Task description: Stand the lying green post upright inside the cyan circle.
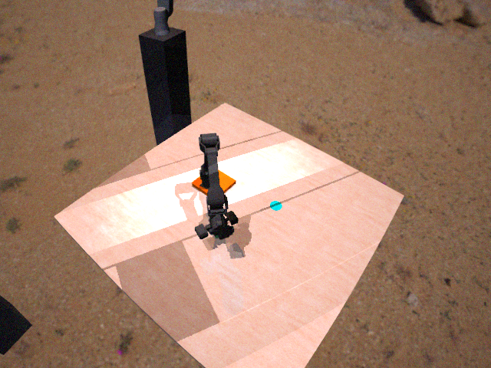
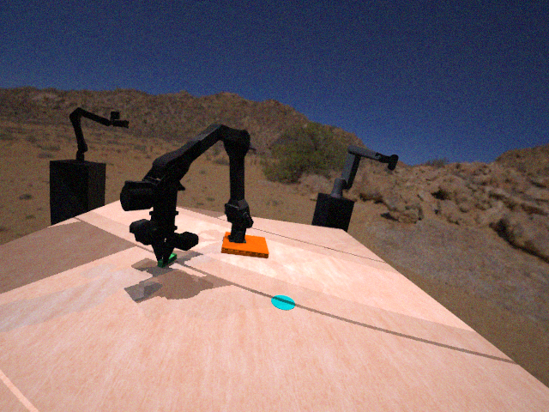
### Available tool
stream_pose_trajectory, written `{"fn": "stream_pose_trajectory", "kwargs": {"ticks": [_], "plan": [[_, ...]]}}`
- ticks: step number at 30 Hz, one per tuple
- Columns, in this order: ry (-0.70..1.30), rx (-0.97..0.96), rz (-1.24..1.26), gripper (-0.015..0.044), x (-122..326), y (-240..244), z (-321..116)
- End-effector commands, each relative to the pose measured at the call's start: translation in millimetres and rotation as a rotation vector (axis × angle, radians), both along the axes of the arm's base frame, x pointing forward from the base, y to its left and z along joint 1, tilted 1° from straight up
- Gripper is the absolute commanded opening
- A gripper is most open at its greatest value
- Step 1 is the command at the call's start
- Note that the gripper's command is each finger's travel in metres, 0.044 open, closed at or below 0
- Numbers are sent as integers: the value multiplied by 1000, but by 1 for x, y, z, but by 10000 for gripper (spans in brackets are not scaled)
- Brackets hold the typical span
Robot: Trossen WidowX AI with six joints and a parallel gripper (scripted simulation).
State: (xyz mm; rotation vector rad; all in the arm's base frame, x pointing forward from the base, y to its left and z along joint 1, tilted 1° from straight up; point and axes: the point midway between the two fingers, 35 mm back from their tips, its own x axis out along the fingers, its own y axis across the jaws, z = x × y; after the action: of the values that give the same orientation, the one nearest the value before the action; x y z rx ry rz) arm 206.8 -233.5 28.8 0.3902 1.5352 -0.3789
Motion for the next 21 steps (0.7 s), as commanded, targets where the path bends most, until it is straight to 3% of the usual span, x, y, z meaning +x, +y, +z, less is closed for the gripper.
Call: {"fn": "stream_pose_trajectory", "kwargs": {"ticks": [1, 21], "plan": [[-10, -9, -3, 23, 4, -4, 14], [-11, -9, -3, 23, 4, -5, 76]]}}
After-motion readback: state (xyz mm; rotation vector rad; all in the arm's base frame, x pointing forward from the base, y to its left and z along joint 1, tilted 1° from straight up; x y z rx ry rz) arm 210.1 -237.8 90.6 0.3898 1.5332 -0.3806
